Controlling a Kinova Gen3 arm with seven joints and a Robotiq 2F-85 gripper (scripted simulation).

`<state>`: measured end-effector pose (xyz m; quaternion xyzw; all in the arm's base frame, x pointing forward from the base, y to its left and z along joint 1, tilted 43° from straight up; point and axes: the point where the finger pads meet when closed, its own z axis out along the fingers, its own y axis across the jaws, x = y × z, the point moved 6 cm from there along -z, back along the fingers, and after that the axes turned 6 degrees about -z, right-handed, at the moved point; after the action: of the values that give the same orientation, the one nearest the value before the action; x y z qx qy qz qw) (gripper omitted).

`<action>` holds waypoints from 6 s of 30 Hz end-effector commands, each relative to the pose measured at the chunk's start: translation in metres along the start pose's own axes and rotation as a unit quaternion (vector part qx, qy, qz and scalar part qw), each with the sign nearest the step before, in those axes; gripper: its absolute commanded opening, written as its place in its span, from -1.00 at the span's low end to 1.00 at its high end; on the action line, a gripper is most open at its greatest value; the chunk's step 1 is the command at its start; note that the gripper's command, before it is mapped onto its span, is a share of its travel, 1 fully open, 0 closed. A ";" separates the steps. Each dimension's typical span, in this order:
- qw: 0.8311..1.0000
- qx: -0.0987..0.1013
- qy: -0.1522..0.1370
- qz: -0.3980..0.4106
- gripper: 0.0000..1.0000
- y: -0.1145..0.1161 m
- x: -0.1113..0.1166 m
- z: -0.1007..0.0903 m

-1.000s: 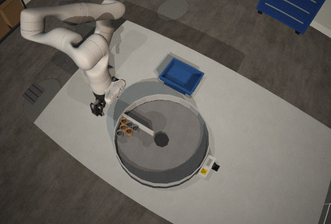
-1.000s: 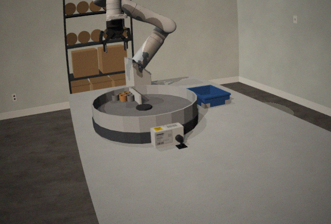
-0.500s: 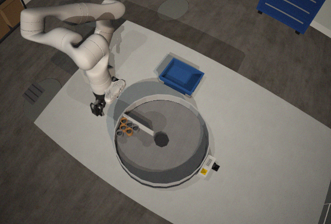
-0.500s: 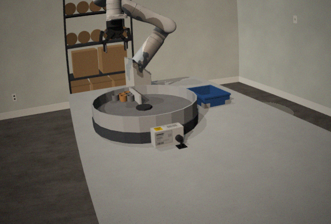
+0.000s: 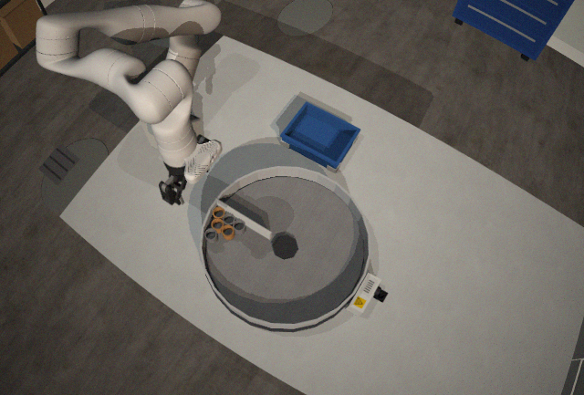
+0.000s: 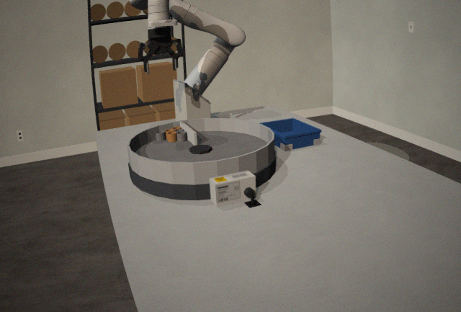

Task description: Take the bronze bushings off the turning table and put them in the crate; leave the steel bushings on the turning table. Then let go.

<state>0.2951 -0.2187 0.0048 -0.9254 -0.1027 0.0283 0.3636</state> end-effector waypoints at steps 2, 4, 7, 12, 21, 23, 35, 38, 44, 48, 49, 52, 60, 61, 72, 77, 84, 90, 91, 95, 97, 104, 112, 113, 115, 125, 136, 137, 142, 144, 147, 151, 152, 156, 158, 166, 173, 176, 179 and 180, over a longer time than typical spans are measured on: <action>1.000 -0.001 0.000 0.000 1.00 0.000 0.000 -0.001; 1.000 -0.001 0.000 0.000 1.00 0.000 0.000 -0.001; 1.000 -0.001 0.000 0.000 1.00 0.000 0.000 -0.001; 1.000 0.000 0.001 0.001 1.00 -0.006 -0.003 0.024; 1.000 0.000 0.001 0.001 1.00 -0.008 -0.004 0.030; 1.000 0.000 0.001 0.001 1.00 -0.008 -0.004 0.030; 1.000 0.000 0.002 0.002 1.00 -0.016 -0.008 0.060; 1.000 0.000 0.002 0.002 1.00 -0.016 -0.008 0.060; 1.000 0.000 0.002 0.002 1.00 -0.016 -0.008 0.060; 1.000 0.000 0.002 0.002 1.00 -0.016 -0.008 0.060; 1.000 0.000 0.002 0.002 1.00 -0.016 -0.008 0.060; 1.000 0.000 0.002 0.002 1.00 -0.016 -0.008 0.060; 1.000 0.000 0.002 0.002 1.00 -0.016 -0.008 0.060; 1.000 0.000 0.002 0.002 1.00 -0.016 -0.008 0.060; 1.000 0.000 0.002 0.002 1.00 -0.016 -0.008 0.060; 1.000 0.000 0.002 0.002 1.00 -0.016 -0.008 0.060; 1.000 0.000 0.002 0.002 1.00 -0.016 -0.008 0.060; 1.000 0.000 0.002 0.002 1.00 -0.016 -0.008 0.060; 1.000 0.000 0.002 0.002 1.00 -0.016 -0.008 0.060; 1.000 0.000 0.002 0.002 1.00 -0.016 -0.008 0.060; 1.000 0.000 0.002 0.002 1.00 -0.016 -0.008 0.060; 1.000 0.000 0.002 0.002 1.00 -0.016 -0.008 0.060; 1.000 0.000 0.002 0.002 1.00 -0.016 -0.008 0.060; 1.000 0.000 0.002 0.002 1.00 -0.016 -0.008 0.060; 1.000 0.000 0.002 0.002 1.00 -0.016 -0.008 0.060; 1.000 0.000 0.002 0.002 1.00 -0.016 -0.008 0.060; 1.000 0.000 0.002 0.002 1.00 -0.016 -0.008 0.060; 1.000 0.000 0.002 0.002 1.00 -0.016 -0.008 0.060; 1.000 0.000 0.002 0.002 1.00 -0.016 -0.008 0.060; 1.000 0.000 0.002 0.002 1.00 -0.016 -0.008 0.060; 1.000 0.000 0.002 0.002 -0.69 -0.007 0.014 0.080; 1.000 0.000 0.002 0.002 -0.69 -0.002 0.028 0.093; 1.000 0.000 0.002 0.002 -0.69 -0.002 0.028 0.093; 1.000 0.000 0.002 0.002 -0.69 -0.002 0.028 0.093; 1.000 0.000 0.002 0.002 -0.69 -0.002 0.028 0.093; 1.000 0.000 0.003 0.003 -0.69 0.012 0.064 0.126; 1.000 0.000 0.003 0.003 -0.69 0.012 0.064 0.126; 1.000 0.000 0.003 0.003 -0.69 0.012 0.064 0.126; 1.000 0.000 0.003 0.003 -0.72 0.013 0.064 0.126; 1.000 0.000 0.003 0.003 -0.72 0.013 0.064 0.126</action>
<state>0.3432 -0.1295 -0.0951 -0.9256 -0.0992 0.0272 0.3643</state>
